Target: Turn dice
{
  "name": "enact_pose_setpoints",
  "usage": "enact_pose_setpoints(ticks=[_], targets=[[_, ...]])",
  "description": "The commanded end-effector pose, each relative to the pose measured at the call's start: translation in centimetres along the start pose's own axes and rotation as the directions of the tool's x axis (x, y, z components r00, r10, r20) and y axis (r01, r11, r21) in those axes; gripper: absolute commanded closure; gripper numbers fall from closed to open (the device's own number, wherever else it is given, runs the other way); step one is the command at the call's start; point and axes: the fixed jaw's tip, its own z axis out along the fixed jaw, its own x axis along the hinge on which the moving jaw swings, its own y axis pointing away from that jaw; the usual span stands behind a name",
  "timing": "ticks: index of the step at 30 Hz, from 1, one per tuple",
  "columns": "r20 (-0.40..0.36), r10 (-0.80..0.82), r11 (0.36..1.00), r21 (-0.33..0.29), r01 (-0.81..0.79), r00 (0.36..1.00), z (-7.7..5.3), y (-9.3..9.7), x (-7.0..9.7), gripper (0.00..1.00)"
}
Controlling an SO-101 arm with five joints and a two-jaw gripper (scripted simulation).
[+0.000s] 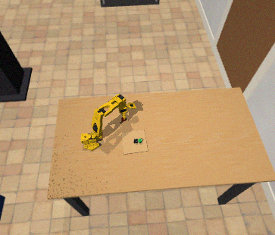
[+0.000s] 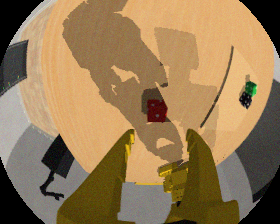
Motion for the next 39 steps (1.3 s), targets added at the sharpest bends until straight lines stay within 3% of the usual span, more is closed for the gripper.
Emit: enact_pose_setpoints(ticks=[1, 16, 27, 39], targets=[[0.051, 0.003, 1.000, -0.030, -0.001, 0.999, -0.8, 0.5, -0.4, 0.72], [0.051, 0.003, 1.000, -0.030, -0.001, 0.999, 1.9, 0.5, -0.5, 0.72], [0.051, 0.003, 1.000, -0.030, -0.001, 0.999, 2.7, 0.5, -0.4, 0.72], [0.051, 0.003, 1.000, -0.030, -0.001, 0.999, 2.8, 0.5, -0.4, 0.72]])
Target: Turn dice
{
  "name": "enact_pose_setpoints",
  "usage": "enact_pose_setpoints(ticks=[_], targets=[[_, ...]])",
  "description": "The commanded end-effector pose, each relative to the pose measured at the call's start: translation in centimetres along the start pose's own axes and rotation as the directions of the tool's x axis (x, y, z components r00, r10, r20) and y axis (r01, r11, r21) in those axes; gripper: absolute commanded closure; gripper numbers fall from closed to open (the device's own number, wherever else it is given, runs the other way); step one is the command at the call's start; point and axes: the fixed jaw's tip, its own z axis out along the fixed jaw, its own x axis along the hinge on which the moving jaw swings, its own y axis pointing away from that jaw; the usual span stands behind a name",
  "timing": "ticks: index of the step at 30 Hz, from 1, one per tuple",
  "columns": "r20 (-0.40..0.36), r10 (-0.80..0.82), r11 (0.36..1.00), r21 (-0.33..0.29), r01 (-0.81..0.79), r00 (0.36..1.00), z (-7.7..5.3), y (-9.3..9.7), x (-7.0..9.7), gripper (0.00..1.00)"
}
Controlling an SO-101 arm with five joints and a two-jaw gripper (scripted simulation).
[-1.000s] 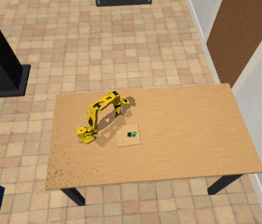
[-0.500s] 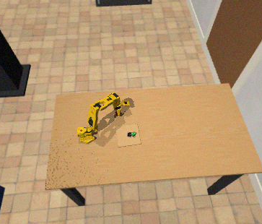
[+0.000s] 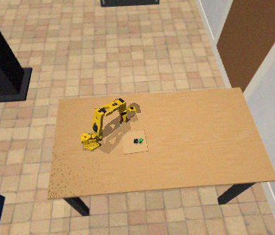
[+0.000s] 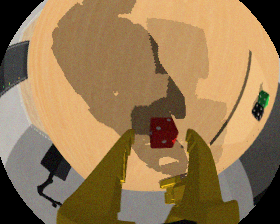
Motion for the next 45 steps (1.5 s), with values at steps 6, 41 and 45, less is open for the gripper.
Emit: enact_pose_setpoints(ticks=[6, 41, 45], targets=[[0.024, 0.002, 1.000, -0.015, -0.002, 1.000, -0.4, 0.3, -0.2, 0.73], [0.026, 0.002, 1.000, -0.013, -0.002, 1.000, -0.4, -0.7, -0.2, 0.91], [0.026, 0.002, 1.000, -0.013, -0.002, 1.000, -0.4, -0.7, -0.2, 0.91]])
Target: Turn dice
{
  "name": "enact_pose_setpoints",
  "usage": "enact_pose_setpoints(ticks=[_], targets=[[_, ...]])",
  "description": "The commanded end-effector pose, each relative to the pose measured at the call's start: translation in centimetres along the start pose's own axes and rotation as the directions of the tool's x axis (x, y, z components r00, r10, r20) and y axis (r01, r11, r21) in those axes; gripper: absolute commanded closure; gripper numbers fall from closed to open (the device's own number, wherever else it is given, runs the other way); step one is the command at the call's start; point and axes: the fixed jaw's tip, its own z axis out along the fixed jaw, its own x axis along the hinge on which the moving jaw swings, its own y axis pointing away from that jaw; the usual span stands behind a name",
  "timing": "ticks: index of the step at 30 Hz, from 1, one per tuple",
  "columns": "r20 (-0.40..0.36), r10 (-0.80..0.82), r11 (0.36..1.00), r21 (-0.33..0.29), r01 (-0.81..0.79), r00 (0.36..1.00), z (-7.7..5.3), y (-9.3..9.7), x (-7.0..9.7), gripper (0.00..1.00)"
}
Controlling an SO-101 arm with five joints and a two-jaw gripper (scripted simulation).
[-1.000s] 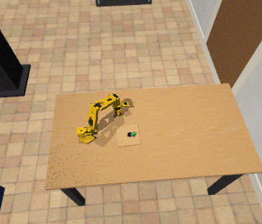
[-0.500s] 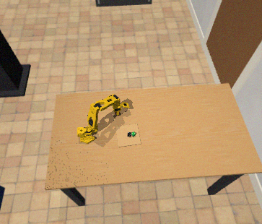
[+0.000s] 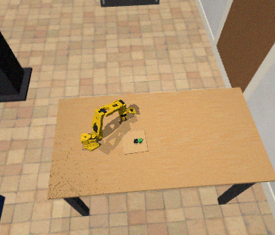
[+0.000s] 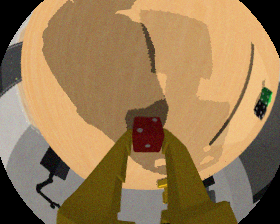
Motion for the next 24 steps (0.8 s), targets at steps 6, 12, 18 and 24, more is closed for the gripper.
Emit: enact_pose_setpoints(ticks=[6, 12, 18, 24], targets=[[0.059, -0.001, 0.999, -0.032, 0.003, 0.998, -1.14, 0.15, -0.76, 0.92], [0.059, -0.001, 0.999, -0.032, 0.003, 0.998, -1.14, 0.15, -0.76, 0.98], [0.059, -0.001, 0.999, -0.032, 0.003, 0.998, -1.14, 0.15, -0.76, 1.00], [0.059, -0.001, 0.999, -0.032, 0.003, 0.998, -1.31, 0.17, -0.78, 1.00]])
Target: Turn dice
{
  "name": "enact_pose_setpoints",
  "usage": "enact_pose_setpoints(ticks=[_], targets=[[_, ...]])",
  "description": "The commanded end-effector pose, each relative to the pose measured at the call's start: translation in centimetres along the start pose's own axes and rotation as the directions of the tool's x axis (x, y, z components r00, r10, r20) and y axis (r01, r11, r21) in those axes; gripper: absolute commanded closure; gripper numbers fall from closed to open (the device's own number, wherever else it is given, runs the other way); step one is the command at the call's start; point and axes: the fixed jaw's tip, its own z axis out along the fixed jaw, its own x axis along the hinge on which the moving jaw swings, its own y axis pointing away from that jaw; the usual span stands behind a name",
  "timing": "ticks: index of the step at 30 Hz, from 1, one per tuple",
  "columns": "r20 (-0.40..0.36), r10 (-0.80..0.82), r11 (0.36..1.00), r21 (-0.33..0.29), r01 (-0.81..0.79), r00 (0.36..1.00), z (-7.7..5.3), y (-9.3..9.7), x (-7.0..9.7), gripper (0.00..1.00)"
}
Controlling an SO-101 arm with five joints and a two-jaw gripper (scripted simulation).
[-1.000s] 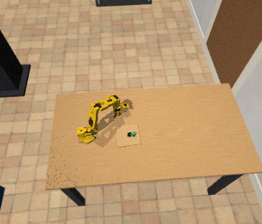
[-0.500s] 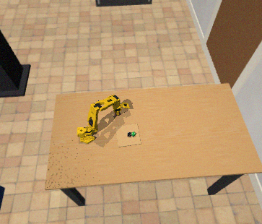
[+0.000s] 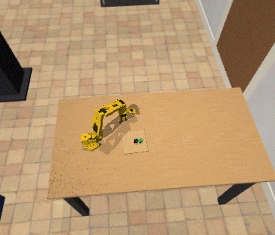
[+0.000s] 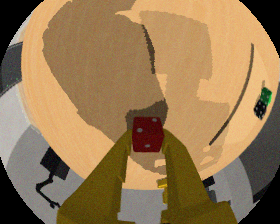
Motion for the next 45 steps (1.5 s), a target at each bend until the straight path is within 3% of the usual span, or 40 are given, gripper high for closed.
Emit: enact_pose_setpoints(ticks=[1, 20, 33, 37, 44, 45], targets=[[0.058, -0.001, 1.000, -0.031, 0.003, 0.998, -1.4, 0.2, -0.8, 1.00], [0.058, -0.001, 0.999, -0.032, 0.003, 0.998, -5.7, 0.4, -0.6, 1.00], [0.058, 0.014, 0.999, -0.032, -0.012, 0.998, -6.1, 0.1, -0.6, 1.00], [0.057, 0.093, 0.995, -0.033, -0.091, 0.994, -6.1, -1.6, -1.2, 1.00], [0.055, 0.375, 0.927, -0.034, -0.374, 0.925, -5.8, -8.1, -2.1, 1.00], [0.055, 0.375, 0.927, -0.034, -0.374, 0.925, -5.8, -8.1, -2.1, 1.00]])
